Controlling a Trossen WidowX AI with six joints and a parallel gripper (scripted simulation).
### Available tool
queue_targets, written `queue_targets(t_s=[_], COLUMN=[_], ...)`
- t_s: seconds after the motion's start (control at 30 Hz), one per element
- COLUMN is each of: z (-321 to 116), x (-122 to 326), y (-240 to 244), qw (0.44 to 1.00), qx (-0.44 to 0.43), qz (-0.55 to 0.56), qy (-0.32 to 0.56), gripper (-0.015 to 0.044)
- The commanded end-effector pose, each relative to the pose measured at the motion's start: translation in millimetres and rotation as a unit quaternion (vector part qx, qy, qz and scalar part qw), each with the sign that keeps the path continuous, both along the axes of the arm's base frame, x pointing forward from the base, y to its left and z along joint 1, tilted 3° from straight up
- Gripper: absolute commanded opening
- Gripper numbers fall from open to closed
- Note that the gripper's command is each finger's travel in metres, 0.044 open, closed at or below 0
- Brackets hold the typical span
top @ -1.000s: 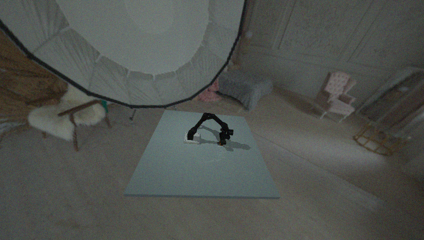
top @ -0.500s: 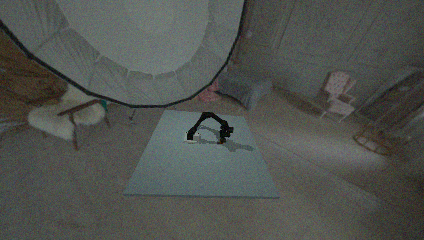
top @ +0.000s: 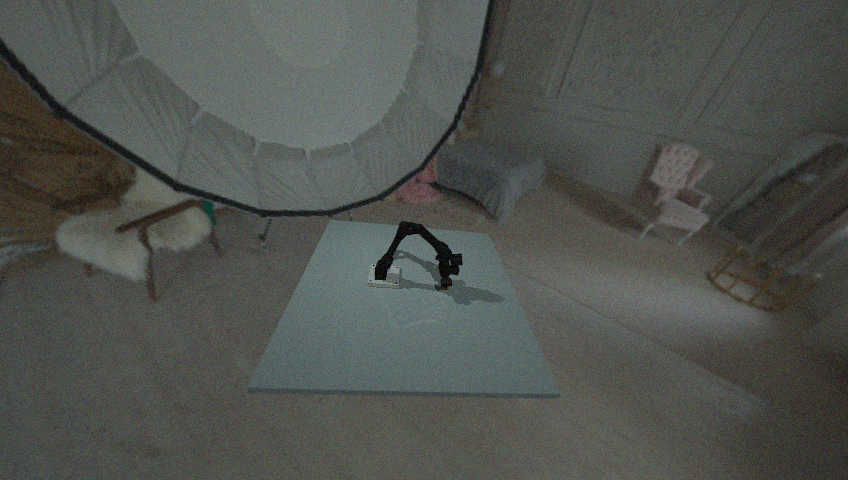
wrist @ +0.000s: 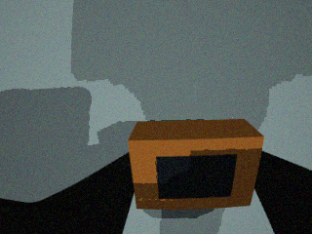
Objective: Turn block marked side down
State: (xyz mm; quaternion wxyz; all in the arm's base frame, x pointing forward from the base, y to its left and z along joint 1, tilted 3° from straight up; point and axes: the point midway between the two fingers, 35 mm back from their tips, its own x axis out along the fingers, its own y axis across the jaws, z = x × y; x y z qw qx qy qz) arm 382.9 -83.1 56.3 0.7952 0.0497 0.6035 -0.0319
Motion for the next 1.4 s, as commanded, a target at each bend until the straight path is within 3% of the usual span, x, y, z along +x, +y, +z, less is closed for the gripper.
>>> queue_targets(t_s=[0.0, 0.83, 1.37], z=[-2, -1, -30], x=[-2, -11, 6], y=[1, 3, -1], qw=[1.0, 0.983, 0.956], qx=[0.0, -0.019, -0.032], qz=[-0.003, -0.007, -0.015], qy=[-0.026, -0.183, -0.292], gripper=[0.0, 0.0, 0.0])
